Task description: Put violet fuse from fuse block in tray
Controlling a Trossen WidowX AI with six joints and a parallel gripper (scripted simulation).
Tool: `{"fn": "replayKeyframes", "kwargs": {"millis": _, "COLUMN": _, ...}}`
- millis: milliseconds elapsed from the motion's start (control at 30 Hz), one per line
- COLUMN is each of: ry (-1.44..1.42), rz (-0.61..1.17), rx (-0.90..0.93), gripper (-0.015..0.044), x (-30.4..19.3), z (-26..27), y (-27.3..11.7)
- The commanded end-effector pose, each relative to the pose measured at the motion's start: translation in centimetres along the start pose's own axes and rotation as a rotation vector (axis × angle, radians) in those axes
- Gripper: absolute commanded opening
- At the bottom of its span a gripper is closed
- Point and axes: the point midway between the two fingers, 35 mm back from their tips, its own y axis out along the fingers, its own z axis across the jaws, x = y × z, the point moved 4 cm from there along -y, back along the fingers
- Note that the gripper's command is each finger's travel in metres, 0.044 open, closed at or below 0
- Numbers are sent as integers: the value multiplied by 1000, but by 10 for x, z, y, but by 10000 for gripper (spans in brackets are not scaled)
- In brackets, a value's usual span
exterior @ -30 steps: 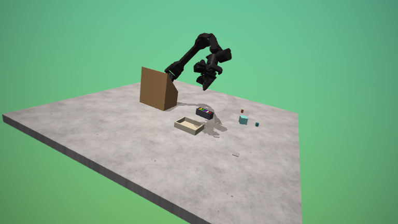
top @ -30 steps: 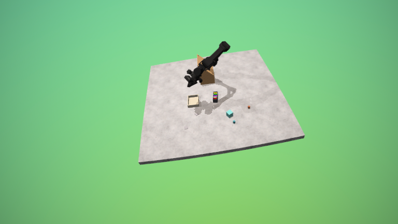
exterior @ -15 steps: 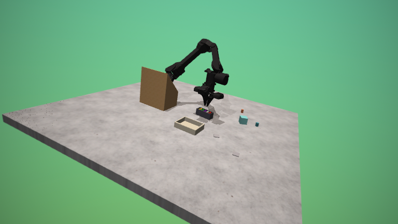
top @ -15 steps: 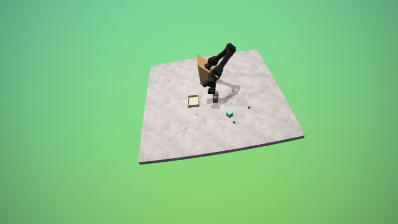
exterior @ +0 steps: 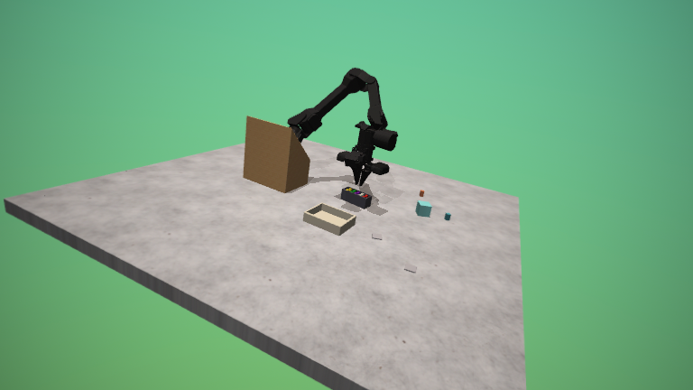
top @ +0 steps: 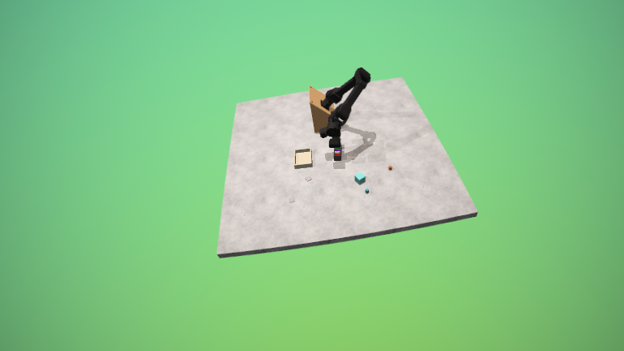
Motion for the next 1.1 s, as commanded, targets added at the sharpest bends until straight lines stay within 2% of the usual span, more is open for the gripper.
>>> {"fn": "replayKeyframes", "kwargs": {"millis": 0, "ry": 5, "rz": 4, "rx": -3, "gripper": 64, "x": 0, "z": -1, "y": 5}}
{"fn": "replayKeyframes", "kwargs": {"millis": 1067, "ry": 5, "rz": 6, "rx": -3, "gripper": 64, "x": -4, "z": -4, "y": 26}}
